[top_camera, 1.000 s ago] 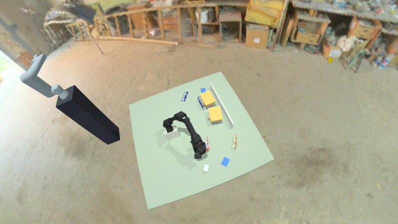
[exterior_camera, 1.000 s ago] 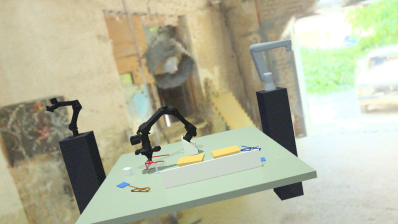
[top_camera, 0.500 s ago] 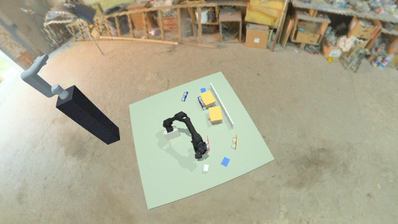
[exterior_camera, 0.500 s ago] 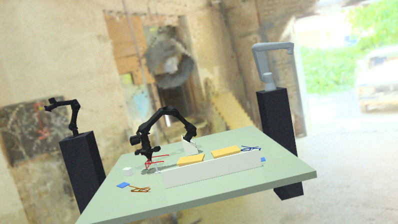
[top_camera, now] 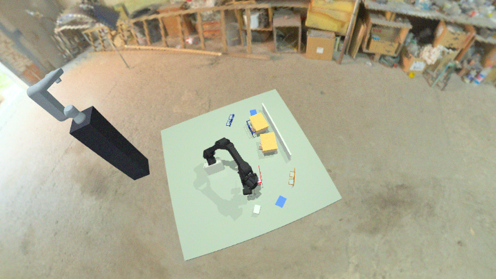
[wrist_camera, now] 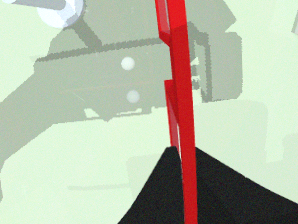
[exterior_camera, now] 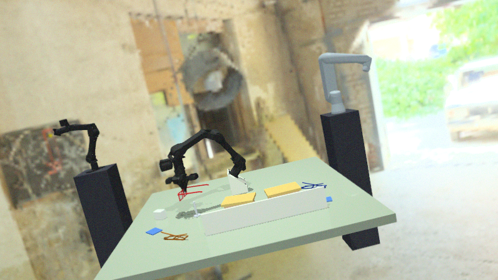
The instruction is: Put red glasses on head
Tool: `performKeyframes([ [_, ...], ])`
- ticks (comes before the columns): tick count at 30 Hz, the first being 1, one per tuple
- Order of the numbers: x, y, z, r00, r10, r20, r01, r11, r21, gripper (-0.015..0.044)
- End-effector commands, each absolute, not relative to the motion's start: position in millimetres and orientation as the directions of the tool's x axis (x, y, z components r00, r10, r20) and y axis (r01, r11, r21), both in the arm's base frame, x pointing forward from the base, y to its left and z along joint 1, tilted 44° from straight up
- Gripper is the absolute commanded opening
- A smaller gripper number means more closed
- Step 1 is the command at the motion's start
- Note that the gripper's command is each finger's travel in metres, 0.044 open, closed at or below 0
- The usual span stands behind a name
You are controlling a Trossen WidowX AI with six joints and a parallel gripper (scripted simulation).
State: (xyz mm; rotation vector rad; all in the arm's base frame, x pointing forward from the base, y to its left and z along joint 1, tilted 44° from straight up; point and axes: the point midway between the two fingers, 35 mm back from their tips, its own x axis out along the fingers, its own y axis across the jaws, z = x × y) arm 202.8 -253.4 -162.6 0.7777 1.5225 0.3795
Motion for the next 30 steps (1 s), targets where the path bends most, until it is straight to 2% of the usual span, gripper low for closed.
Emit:
performKeyframes([
  [1,208,-251,-156,0.03,0.664,-0.747,0.271,0.714,0.646,0.0],
  [16,271,-230,-83,-0.056,0.536,-0.842,0.533,0.73,0.429,0.0],
  [30,318,-185,-13,-0.078,0.403,-0.912,0.728,0.648,0.224,0.0],
])
